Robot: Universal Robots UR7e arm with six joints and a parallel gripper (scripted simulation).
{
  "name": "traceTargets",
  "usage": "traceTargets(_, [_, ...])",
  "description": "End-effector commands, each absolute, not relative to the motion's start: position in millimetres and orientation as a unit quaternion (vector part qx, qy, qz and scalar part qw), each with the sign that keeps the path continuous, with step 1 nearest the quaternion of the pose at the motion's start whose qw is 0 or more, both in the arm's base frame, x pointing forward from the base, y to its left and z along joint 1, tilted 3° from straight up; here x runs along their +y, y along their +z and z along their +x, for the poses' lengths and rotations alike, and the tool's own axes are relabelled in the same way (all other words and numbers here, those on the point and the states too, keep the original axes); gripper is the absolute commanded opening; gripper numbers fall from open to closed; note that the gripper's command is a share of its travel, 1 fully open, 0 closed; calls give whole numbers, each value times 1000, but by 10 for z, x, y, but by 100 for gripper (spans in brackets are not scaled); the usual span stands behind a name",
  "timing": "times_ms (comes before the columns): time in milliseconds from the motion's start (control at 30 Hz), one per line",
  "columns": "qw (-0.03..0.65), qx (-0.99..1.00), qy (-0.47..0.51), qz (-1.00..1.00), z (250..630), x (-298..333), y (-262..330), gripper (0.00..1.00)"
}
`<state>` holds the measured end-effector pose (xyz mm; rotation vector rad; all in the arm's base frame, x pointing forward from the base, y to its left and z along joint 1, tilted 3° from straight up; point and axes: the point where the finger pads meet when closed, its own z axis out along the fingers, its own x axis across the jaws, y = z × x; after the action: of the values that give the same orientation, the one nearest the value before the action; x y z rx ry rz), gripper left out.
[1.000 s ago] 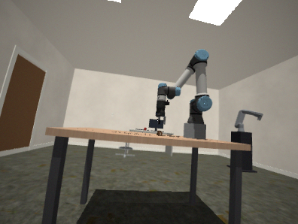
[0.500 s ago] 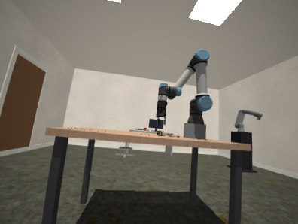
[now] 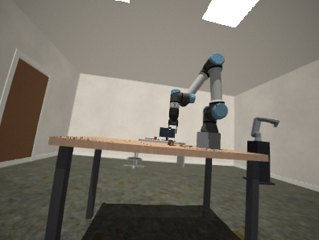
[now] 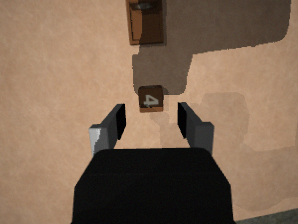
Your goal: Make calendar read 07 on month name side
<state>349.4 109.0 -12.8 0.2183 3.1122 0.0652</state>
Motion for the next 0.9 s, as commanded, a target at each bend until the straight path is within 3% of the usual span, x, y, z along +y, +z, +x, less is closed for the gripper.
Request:
traceTargets(0, [11, 998, 21, 54, 3501, 1094, -126, 100])
traceTargets(100, [12, 998, 21, 53, 3502, 1095, -126, 100])
traceTargets(133, [12, 998, 21, 53, 3502, 1095, -126, 90])
traceTargets(867, [12, 998, 21, 53, 3502, 1095, -126, 90])
